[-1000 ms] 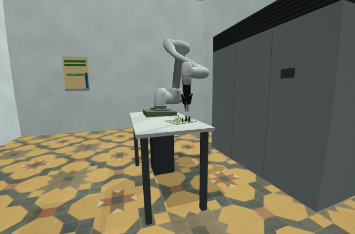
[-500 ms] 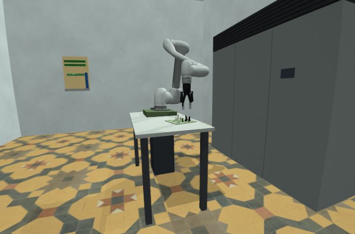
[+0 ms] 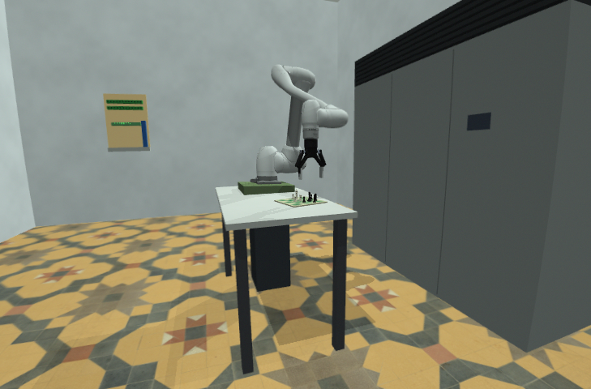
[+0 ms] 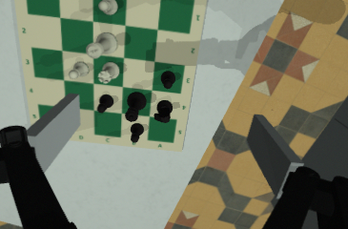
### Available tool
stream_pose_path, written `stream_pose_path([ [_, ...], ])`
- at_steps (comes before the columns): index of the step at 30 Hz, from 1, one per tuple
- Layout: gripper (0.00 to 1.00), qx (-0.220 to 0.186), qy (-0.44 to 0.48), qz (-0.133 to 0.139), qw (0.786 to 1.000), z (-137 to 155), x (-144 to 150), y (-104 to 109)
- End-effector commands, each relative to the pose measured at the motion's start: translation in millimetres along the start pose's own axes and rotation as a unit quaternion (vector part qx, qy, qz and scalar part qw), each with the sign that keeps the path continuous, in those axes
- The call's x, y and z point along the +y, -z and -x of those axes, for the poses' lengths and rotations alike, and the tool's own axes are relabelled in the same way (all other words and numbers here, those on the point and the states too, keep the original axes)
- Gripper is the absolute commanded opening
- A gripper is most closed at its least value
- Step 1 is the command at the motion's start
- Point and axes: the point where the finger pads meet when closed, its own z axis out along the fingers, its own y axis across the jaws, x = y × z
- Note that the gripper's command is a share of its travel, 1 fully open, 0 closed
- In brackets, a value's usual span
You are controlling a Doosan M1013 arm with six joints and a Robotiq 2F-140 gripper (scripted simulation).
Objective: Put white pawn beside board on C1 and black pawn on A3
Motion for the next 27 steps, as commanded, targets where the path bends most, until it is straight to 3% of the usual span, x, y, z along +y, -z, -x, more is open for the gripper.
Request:
stream_pose_path([
  [1,1.00,0.000,0.000,0.000,1.000,0,0,1],
  [11,1.00,0.000,0.000,0.000,1.000,0,0,16],
  [21,1.00,0.000,0.000,0.000,1.000,0,0,53],
  [27,1.00,0.000,0.000,0.000,1.000,0,0,63],
])
